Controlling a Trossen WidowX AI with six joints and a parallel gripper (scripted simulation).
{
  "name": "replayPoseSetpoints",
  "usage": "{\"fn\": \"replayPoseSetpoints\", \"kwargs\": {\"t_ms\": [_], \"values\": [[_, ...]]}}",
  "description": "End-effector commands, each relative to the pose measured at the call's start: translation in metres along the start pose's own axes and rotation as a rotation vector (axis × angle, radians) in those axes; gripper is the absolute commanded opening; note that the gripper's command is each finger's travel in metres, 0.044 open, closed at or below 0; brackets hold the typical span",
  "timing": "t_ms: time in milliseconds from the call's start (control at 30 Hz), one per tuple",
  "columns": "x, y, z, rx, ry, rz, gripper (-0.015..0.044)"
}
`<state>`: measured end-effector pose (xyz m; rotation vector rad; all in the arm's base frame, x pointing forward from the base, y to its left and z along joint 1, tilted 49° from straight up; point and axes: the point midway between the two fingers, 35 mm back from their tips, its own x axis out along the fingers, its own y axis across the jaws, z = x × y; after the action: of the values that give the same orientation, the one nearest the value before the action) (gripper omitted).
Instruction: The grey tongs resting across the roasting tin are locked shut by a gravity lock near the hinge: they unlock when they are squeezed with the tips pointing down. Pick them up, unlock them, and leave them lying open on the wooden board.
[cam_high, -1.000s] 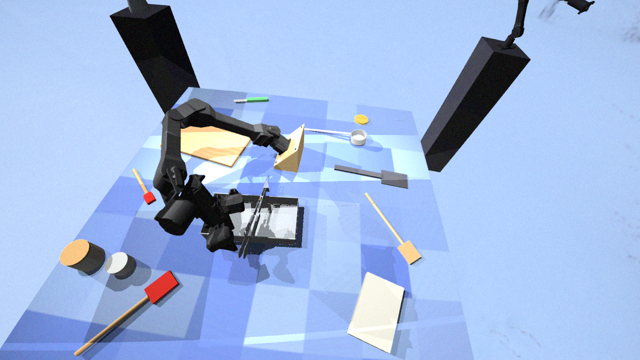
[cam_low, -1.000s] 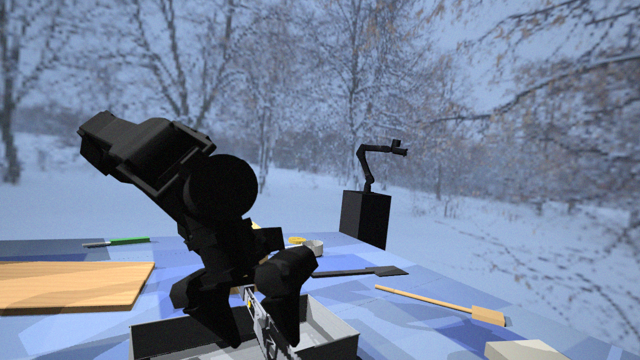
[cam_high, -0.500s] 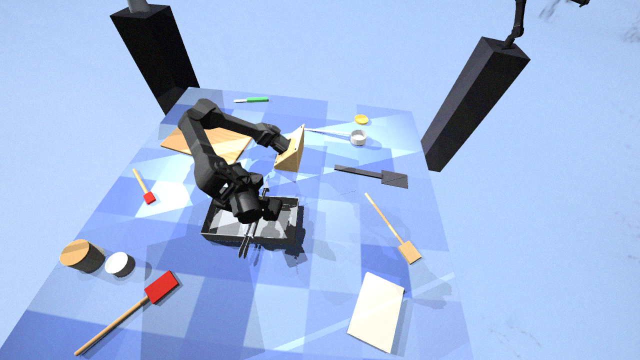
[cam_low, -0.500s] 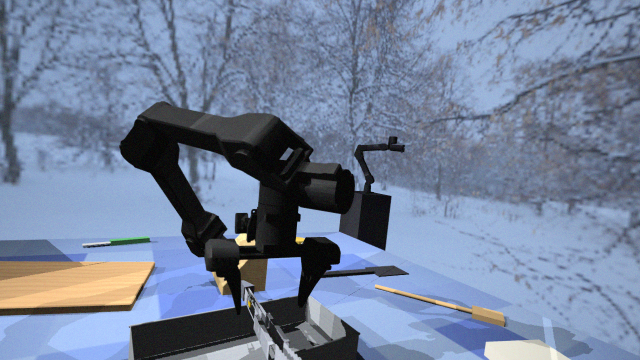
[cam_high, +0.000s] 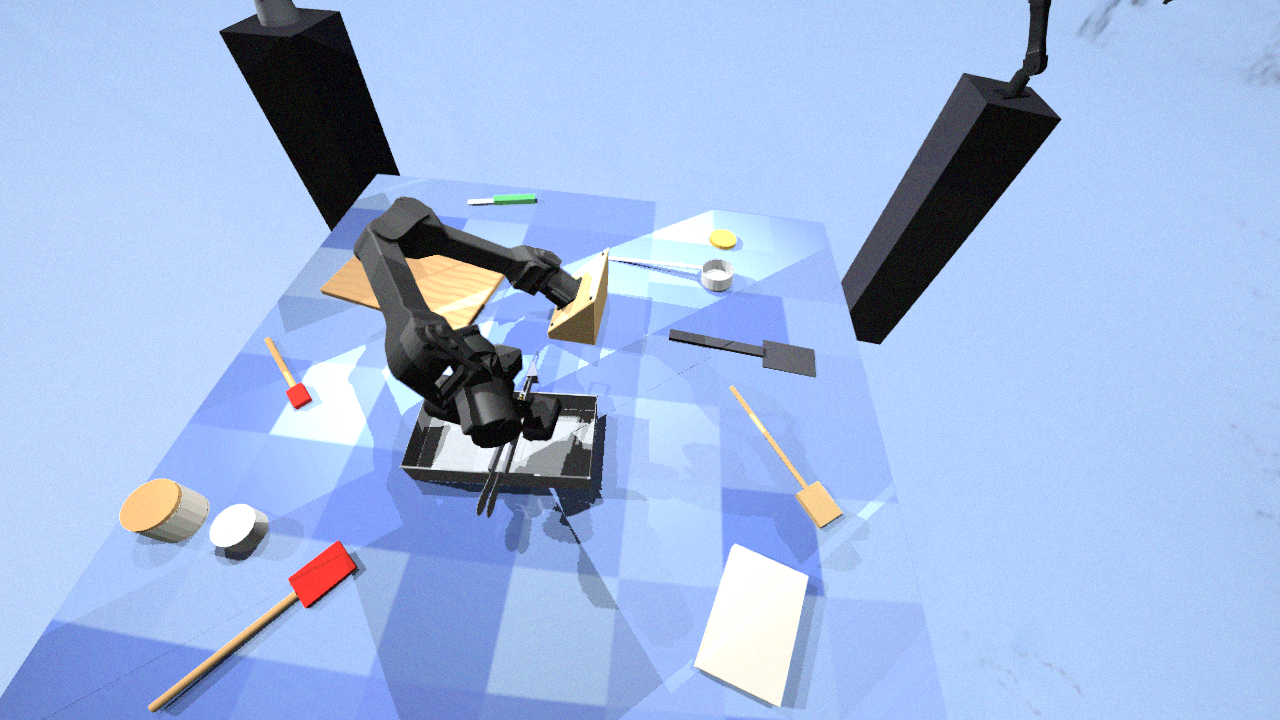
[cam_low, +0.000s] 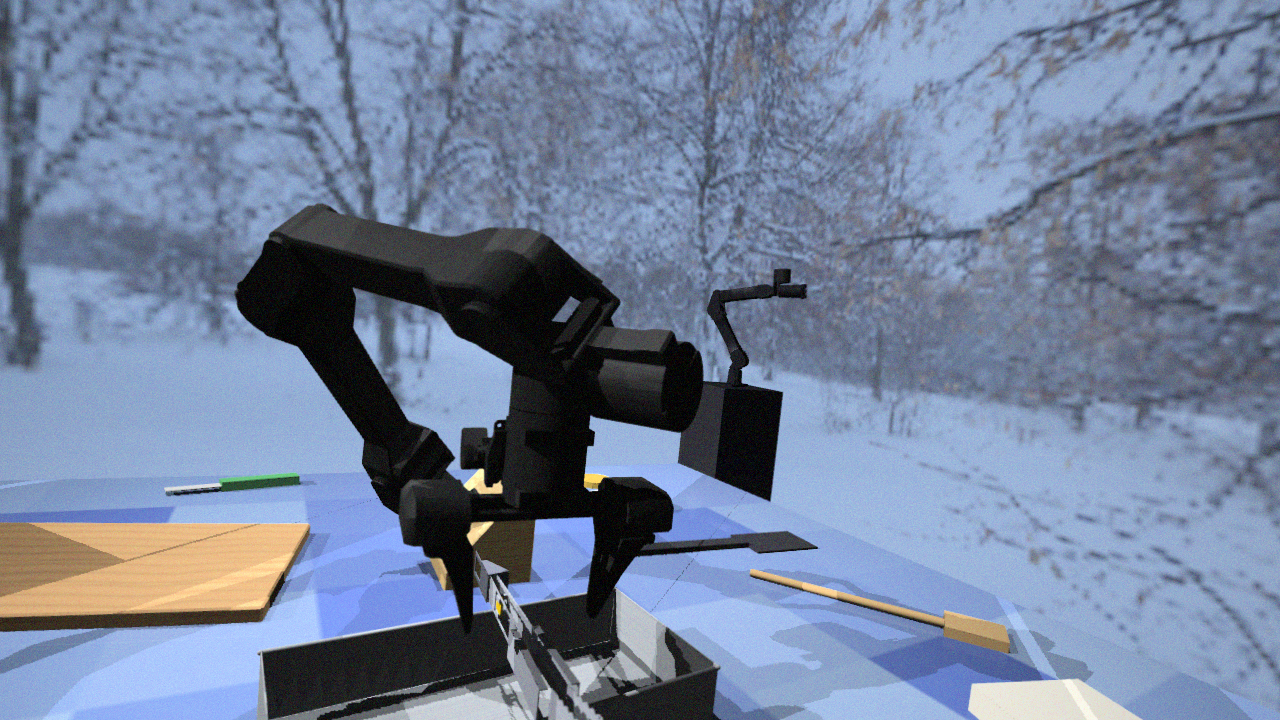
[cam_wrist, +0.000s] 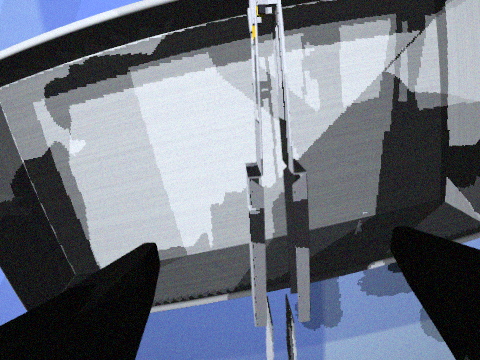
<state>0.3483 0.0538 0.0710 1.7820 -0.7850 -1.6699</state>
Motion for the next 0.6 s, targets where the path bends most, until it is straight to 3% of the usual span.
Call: {"fn": "replayPoseSetpoints", "kwargs": {"t_ms": [0, 567], "values": [[0.005, 0.001, 0.000, -0.007, 0.002, 0.005, 0.0440], [0.033, 0.000, -0.002, -0.007, 0.003, 0.004, 0.0440]]}}
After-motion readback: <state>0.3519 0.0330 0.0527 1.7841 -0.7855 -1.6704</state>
